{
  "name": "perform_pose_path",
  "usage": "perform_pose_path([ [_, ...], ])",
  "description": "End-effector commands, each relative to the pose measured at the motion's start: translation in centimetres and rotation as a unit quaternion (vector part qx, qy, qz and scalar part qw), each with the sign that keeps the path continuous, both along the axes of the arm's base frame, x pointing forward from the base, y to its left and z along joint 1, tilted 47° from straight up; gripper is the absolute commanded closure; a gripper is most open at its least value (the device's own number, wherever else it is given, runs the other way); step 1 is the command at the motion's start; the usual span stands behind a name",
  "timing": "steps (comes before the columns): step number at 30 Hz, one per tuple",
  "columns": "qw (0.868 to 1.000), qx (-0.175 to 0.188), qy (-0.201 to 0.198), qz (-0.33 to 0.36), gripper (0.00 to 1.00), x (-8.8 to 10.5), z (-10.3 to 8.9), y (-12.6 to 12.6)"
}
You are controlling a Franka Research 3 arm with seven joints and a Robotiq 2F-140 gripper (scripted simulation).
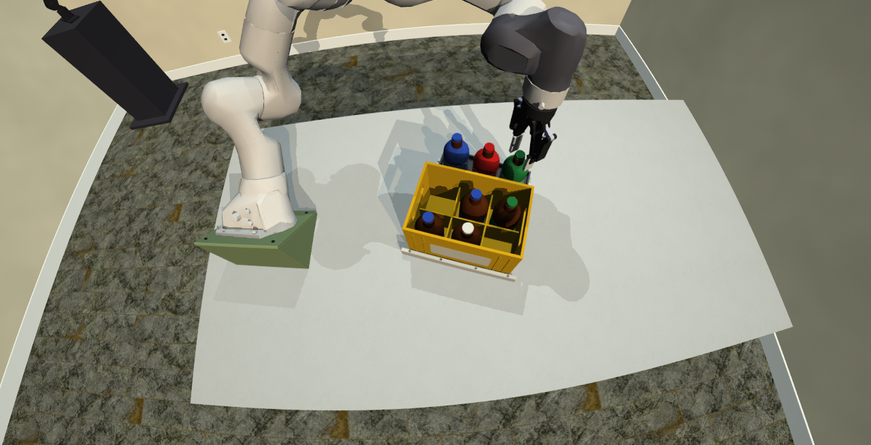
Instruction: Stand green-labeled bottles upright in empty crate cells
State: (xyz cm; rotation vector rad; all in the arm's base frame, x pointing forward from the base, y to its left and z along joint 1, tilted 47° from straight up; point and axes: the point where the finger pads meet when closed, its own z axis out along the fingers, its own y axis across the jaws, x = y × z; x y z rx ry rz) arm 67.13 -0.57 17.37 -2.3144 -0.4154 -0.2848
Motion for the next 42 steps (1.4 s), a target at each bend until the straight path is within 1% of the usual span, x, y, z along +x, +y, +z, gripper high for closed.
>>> perform_pose_path([
  [1,1.0,0.002,-0.001,0.002,0.62,0.03,-0.09,0.3],
  [25,1.0,0.002,-0.001,0.002,0.62,0.03,-0.09,0.3],
  [26,1.0,0.002,-0.001,0.002,1.0,0.03,-0.09,0.3],
  [42,1.0,0.002,-0.001,0.002,1.0,0.03,-0.09,0.3],
])
